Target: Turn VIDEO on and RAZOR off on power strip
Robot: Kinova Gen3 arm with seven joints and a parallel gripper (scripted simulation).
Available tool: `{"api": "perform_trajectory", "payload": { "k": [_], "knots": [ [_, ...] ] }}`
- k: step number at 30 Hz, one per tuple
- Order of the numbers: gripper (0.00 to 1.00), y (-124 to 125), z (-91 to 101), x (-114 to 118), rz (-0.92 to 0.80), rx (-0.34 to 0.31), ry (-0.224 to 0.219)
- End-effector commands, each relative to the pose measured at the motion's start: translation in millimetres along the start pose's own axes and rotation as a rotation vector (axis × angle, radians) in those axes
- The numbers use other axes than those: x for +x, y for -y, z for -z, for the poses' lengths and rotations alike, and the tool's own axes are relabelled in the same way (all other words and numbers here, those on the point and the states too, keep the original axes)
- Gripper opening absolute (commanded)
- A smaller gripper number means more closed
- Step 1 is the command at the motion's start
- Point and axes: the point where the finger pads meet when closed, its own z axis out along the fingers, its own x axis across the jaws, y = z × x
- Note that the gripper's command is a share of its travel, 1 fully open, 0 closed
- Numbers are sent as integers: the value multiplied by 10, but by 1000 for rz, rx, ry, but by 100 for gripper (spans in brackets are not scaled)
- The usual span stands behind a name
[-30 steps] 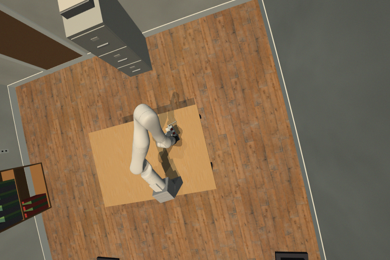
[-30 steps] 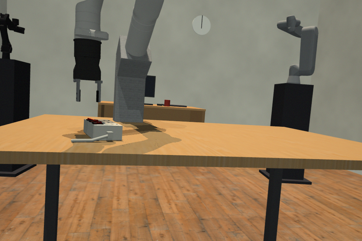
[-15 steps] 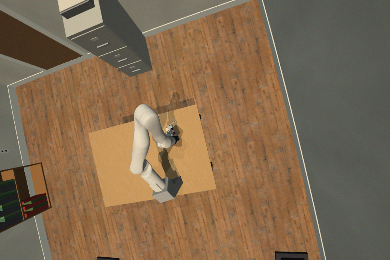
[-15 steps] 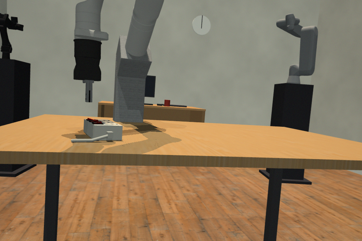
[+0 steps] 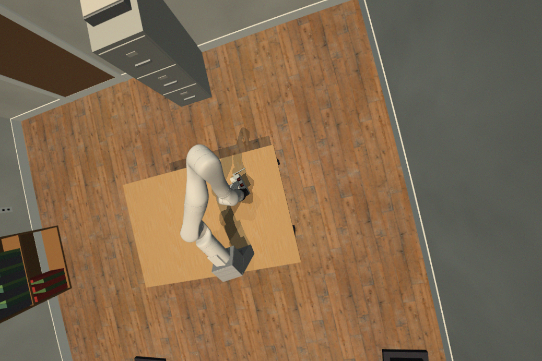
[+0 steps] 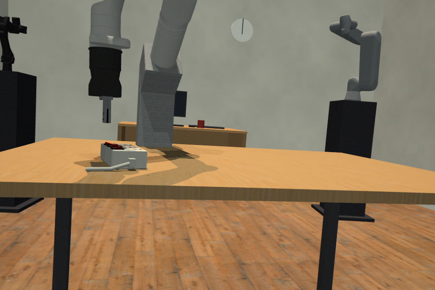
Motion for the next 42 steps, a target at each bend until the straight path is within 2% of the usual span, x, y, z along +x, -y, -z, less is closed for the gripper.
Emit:
{"api": "perform_trajectory", "payload": {
  "k": [1, 19, 42],
  "knots": [
    [0, -20, 7, -30, -13, -4, 3],
    [0, -24, -12, -45, -19, -5, 8],
    [0, -18, -230, -18, -25, -5, 5]
  ]
}}
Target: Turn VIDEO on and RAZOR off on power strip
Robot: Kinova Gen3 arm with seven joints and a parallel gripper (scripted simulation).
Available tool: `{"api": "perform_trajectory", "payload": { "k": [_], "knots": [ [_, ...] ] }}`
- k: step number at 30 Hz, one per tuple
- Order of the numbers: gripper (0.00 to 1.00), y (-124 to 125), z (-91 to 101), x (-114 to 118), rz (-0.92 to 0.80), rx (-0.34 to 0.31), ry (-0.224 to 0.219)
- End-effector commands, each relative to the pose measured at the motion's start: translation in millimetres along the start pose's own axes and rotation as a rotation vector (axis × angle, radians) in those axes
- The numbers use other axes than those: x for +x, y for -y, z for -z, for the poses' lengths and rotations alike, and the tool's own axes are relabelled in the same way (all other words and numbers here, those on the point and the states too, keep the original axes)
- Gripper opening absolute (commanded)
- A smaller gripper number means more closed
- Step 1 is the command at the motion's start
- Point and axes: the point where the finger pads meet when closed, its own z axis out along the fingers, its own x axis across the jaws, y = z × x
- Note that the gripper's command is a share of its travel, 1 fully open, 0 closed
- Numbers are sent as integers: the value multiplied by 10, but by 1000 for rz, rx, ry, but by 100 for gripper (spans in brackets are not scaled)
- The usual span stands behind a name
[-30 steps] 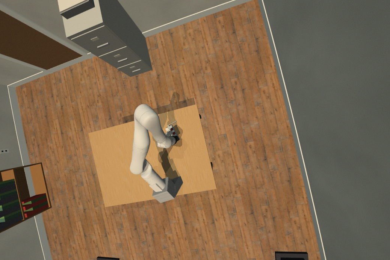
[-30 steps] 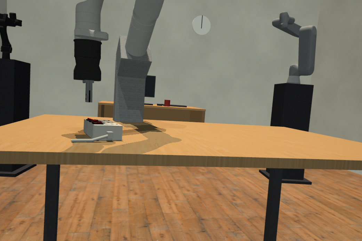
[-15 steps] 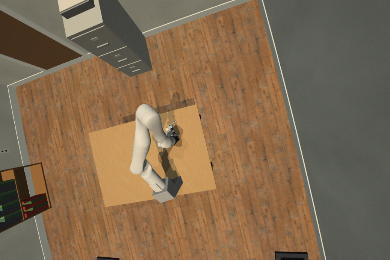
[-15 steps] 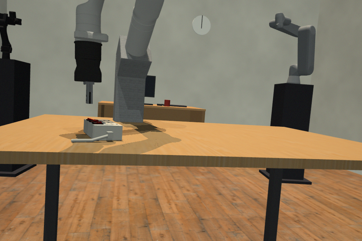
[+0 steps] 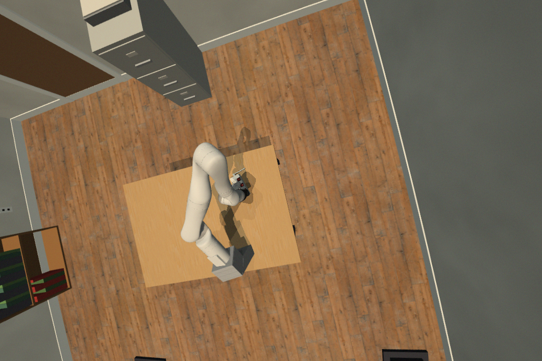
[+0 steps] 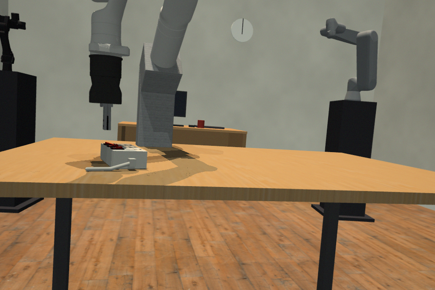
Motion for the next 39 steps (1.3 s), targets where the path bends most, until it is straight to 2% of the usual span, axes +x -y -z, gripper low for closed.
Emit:
{"api": "perform_trajectory", "payload": {
  "k": [1, 18, 39],
  "knots": [
    [0, 22, -69, -6, 9, 5, 2],
    [0, 21, -231, -11, 9, 5, 2],
    [0, 20, -260, -12, 9, 5, 2]
  ]
}}
